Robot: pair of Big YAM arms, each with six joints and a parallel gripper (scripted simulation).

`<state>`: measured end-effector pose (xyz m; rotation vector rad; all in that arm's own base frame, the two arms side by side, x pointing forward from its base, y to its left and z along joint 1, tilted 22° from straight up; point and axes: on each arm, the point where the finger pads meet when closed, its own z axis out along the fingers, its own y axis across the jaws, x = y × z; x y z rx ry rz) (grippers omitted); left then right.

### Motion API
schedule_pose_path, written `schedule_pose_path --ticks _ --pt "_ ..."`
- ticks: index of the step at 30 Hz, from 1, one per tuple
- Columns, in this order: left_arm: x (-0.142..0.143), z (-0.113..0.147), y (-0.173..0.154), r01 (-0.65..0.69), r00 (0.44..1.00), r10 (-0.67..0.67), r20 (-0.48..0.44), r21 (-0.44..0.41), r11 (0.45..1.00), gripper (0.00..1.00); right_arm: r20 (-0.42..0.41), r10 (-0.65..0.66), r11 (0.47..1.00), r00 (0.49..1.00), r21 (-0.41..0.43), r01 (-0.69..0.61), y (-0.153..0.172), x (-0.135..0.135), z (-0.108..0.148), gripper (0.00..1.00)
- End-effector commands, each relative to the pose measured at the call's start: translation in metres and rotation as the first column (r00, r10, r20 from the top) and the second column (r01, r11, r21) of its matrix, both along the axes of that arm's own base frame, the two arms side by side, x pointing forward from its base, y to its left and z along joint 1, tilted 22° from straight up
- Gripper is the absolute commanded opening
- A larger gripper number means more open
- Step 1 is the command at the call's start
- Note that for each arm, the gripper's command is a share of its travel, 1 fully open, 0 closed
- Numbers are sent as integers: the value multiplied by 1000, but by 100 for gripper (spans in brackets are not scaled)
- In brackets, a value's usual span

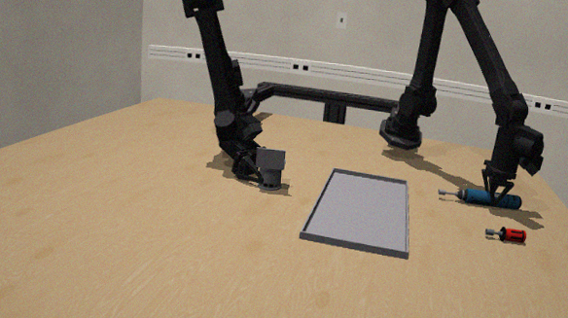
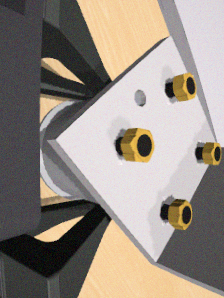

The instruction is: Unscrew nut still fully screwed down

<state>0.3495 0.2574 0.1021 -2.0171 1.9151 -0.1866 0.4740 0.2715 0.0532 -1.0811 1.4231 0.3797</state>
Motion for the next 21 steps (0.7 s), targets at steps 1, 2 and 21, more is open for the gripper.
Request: schedule_pose_path --ticks 1,2,21 --pt "7 10 5 0 1000 -1 19 17 1000 57 13 1 1000 1000 8 -1 2 3 6 59" --pt "7 10 5 0 1000 -1 19 17 1000 65 13 1 1000 1000 8 -1 2 3 6 59" --pt "7 10 5 0 1000 -1 19 17 1000 65 13 1 1000 1000 8 -1 2 3 6 59"
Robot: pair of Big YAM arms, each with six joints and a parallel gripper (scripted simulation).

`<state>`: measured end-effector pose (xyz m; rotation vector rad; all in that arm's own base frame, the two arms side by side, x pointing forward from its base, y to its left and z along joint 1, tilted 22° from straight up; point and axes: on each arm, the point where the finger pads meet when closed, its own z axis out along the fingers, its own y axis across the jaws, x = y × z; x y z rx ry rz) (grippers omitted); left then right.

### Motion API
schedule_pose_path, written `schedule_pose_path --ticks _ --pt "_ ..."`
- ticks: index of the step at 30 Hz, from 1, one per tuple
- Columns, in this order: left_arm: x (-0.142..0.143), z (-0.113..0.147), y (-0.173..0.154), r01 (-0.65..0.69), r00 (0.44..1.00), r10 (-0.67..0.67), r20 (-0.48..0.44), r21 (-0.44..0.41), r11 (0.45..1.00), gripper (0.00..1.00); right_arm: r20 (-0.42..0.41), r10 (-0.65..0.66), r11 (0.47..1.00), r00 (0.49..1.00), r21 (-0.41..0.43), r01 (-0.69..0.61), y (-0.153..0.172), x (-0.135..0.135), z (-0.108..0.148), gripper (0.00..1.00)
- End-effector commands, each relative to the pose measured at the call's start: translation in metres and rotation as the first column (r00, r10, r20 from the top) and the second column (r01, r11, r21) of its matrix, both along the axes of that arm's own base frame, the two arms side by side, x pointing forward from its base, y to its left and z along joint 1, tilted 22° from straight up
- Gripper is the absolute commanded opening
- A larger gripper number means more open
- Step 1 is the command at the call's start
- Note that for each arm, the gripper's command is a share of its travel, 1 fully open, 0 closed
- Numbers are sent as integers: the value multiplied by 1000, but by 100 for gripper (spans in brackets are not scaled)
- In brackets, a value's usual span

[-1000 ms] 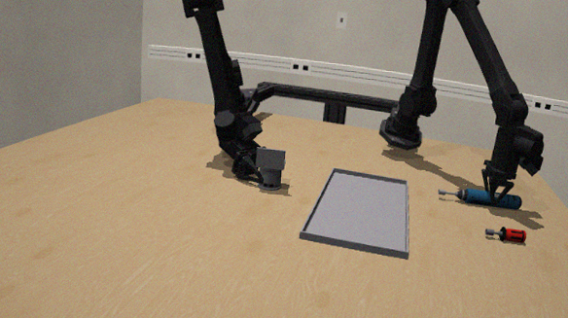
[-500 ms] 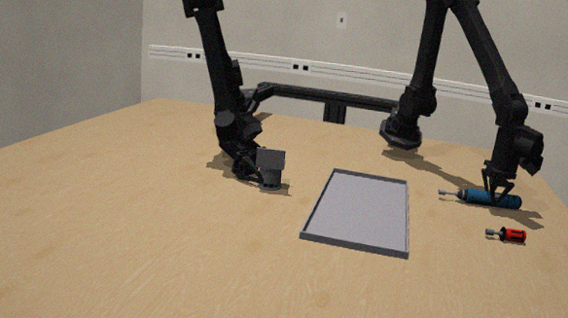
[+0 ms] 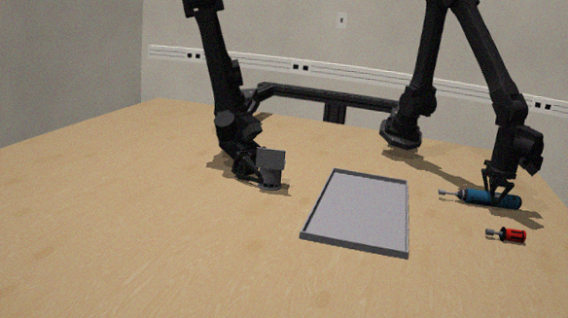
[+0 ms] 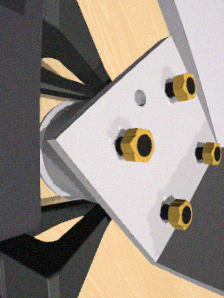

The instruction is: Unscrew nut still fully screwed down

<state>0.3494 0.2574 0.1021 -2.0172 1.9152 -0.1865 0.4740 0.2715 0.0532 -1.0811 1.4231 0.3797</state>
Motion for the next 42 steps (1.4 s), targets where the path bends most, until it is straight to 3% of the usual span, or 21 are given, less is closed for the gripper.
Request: schedule_pose_path --ticks 1,14,18,26,28,31,34,42 --pt "7 10 5 0 1000 -1 19 17 1000 65 13 1 1000 1000 8 -1 2 3 6 59" --pt "7 10 5 0 1000 -1 19 17 1000 65 13 1 1000 1000 8 -1 2 3 6 59" --pt "9 35 8 6 999 -7 41 39 999 65 13 1 1000 1000 8 -1 2 3 6 59" --pt "0 51 9 -1 999 0 41 40 999 65 13 1 1000 1000 8 -1 2 3 6 59" --pt "-4 27 2 5 1000 -5 -2 5 1000 65 13 1 1000 1000 8 -1 2 3 6 59" --pt "-7 23 0 6 1000 -6 -8 0 1000 65 13 1 1000 1000 8 -1 2 3 6 59" --pt "-2 57 8 -1 999 -1 43 40 999 65 13 1 1000 1000 8 -1 2 3 6 59" --pt "-11 68 1 1 999 -2 35 32 999 65 13 1 1000 1000 8 -1 2 3 6 59"
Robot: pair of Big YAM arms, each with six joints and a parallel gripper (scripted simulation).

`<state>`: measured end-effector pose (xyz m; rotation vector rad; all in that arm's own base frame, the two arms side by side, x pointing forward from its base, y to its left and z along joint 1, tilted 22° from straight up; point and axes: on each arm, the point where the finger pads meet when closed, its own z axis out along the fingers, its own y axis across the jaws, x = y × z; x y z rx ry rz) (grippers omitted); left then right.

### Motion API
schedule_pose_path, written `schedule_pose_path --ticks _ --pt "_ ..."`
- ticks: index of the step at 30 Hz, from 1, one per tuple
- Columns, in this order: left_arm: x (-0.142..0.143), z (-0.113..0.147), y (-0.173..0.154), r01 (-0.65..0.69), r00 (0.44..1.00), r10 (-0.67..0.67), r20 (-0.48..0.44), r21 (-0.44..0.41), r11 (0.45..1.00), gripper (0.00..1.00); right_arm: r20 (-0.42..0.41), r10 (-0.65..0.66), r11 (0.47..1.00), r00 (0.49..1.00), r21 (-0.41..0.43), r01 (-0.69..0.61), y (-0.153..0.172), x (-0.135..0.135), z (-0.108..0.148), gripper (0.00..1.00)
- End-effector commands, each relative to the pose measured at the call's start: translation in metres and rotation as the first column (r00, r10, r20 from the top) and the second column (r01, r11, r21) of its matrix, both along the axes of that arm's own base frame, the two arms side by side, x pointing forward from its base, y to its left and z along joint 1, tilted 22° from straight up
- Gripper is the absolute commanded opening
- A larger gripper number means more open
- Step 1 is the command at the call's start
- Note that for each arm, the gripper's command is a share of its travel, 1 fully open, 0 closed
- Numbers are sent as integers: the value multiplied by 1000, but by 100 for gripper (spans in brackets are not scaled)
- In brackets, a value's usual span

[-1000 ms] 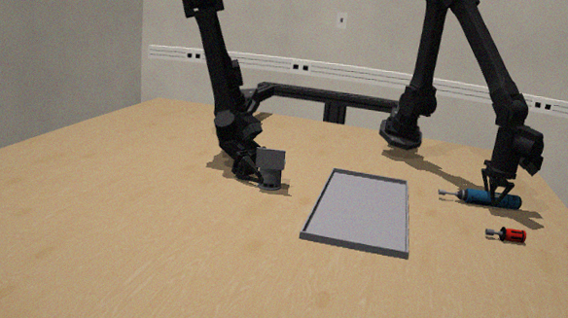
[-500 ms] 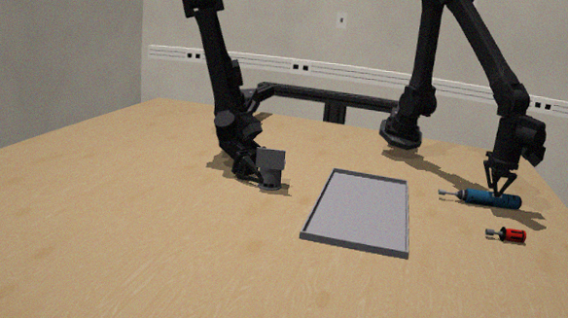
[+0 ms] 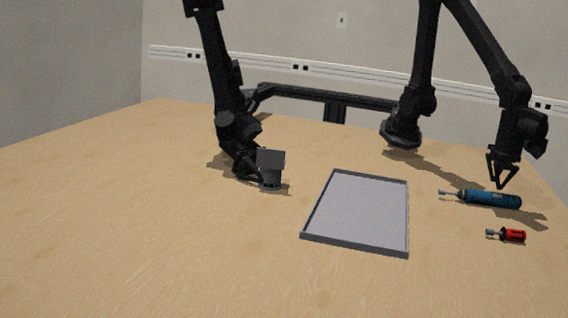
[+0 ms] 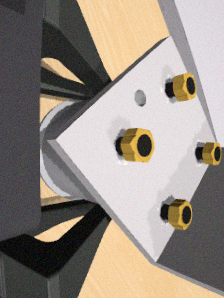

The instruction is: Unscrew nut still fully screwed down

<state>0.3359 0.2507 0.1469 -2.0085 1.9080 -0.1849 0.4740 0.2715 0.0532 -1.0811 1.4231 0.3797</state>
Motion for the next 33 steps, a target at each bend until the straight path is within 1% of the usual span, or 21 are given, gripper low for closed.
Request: schedule_pose_path --ticks 1,2,4,6,11,12,15,18,19,23,24,33 --pt "3 29 10 1 999 -2 34 29 1000 65 13 1 1000 1000 8 -1 2 3 6 59" --pt "2 13 8 3 1000 -3 4 5 1000 65 13 1 1000 1000 8 -1 2 3 6 59" --pt "-1 3 4 6 1000 -6 -11 -8 1000 65 13 1 1000 1000 8 -1 2 3 6 59" --pt "-1 3 4 6 1000 -6 -11 -8 1000 65 13 1 1000 1000 8 -1 2 3 6 59" --pt "3 31 9 2 999 -3 32 28 1000 65 13 1 1000 1000 8 -1 2 3 6 59" --pt "2 33 9 2 999 -3 35 30 1000 65 13 1 1000 1000 8 -1 2 3 6 59" --pt "1 34 7 3 999 -4 32 28 1000 65 13 1 1000 1000 8 -1 2 3 6 59" --pt "-1 28 6 3 1000 -3 17 15 1000 65 13 1 1000 1000 8 -1 2 3 6 59" --pt "1 22 3 2 1000 -2 15 11 1000 65 13 1 1000 1000 8 -1 2 3 6 59" --pt "1 22 3 2 1000 -2 15 11 1000 65 13 1 1000 1000 8 -1 2 3 6 59" --pt "1 22 3 2 1000 -2 15 11 1000 65 13 1 1000 1000 8 -1 2 3 6 68" --pt "1 22 3 2 1000 -2 15 11 1000 65 13 1 1000 1000 8 -1 2 3 6 68"
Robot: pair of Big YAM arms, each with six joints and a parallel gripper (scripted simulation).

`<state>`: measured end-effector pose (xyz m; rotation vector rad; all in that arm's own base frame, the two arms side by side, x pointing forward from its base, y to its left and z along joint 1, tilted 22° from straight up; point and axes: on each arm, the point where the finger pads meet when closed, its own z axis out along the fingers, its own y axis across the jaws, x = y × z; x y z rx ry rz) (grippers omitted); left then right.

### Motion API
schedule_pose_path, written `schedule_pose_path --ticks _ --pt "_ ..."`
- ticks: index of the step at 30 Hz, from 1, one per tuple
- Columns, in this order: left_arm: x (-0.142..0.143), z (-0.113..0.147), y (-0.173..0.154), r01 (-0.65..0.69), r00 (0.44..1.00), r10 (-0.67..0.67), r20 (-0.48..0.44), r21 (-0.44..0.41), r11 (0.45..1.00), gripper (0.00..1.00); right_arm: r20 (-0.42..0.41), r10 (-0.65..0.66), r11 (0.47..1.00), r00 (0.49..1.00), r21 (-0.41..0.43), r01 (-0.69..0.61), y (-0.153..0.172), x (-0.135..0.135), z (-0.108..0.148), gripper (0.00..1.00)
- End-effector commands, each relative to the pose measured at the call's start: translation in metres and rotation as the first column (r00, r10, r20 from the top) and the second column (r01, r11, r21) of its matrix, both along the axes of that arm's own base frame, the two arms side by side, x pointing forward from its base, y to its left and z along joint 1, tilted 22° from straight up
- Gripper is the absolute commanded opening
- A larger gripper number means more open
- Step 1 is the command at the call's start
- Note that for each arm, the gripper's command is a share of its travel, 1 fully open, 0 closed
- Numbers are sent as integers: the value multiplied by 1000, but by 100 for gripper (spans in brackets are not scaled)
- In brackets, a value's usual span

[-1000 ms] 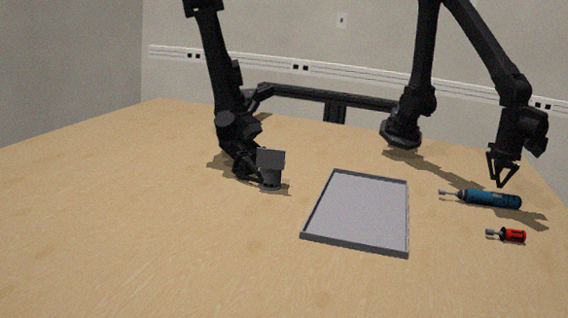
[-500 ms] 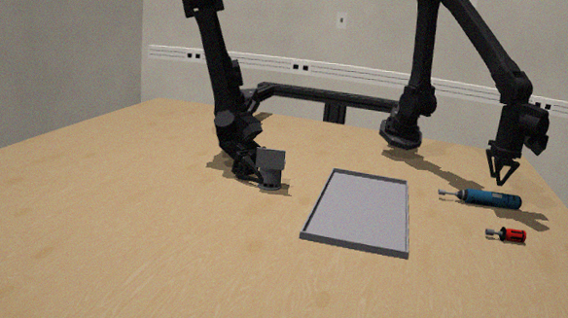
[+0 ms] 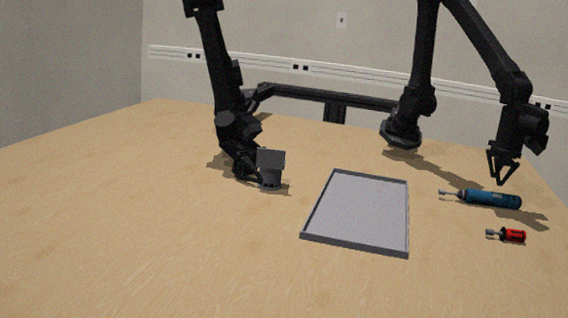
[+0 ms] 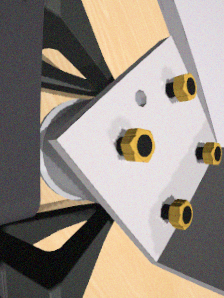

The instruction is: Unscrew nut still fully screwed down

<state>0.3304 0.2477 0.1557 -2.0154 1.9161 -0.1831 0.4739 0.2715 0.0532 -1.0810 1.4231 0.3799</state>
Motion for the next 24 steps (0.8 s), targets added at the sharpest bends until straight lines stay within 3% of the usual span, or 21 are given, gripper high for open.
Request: schedule_pose_path --ticks 1,7,8,24 --pt "6 13 6 0 1000 -1 23 18 1000 65 13 0 1000 1000 8 -1 2 3 6 68" --pt "6 13 6 0 1000 -1 23 18 1000 65 13 0 1000 1000 8 -1 2 3 6 68" --pt "6 13 6 0 1000 -1 23 18 1000 65 13 0 1000 1000 8 -1 2 3 6 77" --pt "6 13 6 0 1000 -1 23 18 1000 65 13 0 1000 1000 8 -1 2 3 6 77"
